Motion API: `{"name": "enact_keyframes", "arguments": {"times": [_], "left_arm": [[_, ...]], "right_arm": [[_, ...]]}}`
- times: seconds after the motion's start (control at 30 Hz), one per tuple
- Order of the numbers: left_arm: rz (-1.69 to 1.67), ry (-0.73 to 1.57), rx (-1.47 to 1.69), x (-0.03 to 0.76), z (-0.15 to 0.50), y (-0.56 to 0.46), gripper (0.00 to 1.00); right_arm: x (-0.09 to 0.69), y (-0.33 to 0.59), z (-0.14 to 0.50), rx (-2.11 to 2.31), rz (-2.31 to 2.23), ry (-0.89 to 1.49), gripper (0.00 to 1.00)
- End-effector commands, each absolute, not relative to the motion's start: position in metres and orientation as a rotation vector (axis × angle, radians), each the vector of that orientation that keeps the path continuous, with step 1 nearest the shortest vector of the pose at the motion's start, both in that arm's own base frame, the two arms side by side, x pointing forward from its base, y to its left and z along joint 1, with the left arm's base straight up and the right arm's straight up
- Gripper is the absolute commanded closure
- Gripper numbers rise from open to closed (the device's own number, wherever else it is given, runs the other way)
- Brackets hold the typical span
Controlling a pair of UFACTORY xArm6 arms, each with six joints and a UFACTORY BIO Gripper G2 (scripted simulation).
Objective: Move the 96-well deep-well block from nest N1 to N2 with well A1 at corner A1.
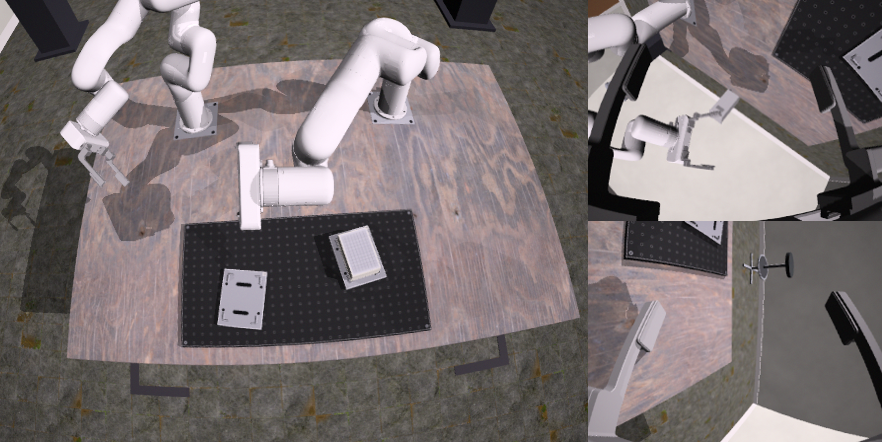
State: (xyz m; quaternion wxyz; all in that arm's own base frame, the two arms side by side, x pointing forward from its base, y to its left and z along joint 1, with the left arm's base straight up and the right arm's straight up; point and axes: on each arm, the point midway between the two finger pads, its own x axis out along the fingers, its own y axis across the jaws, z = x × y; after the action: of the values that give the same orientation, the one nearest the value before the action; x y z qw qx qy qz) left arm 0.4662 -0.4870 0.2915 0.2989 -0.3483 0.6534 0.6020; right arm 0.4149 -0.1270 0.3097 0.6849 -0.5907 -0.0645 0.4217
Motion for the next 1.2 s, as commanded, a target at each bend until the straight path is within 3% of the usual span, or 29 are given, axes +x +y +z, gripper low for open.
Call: {"name": "enact_keyframes", "arguments": {"times": [0.0, 1.17], "left_arm": [[1.593, 1.735, -0.929, 0.4665, 0.2944, -0.4872, 0.00], [1.606, 1.720, -0.945, 0.4668, 0.3034, -0.4842, 0.00]], "right_arm": [[0.4154, -0.1274, 0.3114, -1.327, 0.943, -0.146, 0.00], [0.4154, -0.1274, 0.3114, -1.327, 0.943, -0.146, 0.00]]}}
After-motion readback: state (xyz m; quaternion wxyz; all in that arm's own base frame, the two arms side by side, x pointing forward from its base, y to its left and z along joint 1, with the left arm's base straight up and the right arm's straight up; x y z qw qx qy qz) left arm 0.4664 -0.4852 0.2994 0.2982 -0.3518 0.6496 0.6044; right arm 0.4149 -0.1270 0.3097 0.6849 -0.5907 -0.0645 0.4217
